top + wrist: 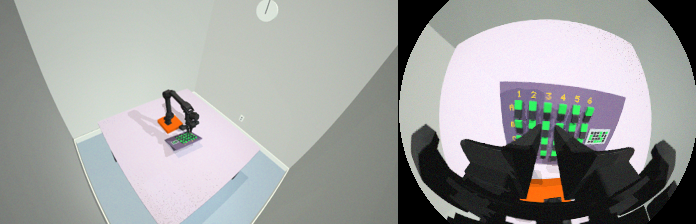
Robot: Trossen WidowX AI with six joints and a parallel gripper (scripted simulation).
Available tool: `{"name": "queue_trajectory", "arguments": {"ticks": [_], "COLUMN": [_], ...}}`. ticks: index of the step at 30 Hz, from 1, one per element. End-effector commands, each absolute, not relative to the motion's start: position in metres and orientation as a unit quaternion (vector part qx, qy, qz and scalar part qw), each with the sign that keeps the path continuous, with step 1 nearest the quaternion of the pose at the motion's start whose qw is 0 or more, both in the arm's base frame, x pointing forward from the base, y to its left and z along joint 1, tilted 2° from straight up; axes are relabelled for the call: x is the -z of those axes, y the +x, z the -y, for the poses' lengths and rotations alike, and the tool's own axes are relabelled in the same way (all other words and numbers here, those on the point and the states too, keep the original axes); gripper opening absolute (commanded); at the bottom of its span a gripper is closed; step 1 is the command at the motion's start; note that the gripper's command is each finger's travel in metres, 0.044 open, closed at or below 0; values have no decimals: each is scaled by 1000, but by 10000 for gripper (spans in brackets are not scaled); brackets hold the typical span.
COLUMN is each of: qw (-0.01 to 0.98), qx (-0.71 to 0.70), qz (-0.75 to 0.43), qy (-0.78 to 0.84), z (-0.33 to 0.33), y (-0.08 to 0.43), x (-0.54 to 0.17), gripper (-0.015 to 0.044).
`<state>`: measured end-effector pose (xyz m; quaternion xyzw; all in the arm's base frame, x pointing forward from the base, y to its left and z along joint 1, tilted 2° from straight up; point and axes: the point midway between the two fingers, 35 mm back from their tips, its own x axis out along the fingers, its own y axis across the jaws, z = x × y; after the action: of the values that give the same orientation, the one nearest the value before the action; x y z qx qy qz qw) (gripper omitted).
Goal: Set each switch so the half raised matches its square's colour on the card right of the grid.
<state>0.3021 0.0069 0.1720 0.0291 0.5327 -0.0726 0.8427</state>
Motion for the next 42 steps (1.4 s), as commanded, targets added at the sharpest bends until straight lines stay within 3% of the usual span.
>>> {"name": "queue_trajectory", "arguments": {"ticks": [1, 42], "qw": [844, 840], "qx": [76, 76], "qz": [-530, -536], "qy": [30, 31], "z": [-6, -2], "y": [312, 332], "x": [-163, -120], "gripper": [0, 0]}}
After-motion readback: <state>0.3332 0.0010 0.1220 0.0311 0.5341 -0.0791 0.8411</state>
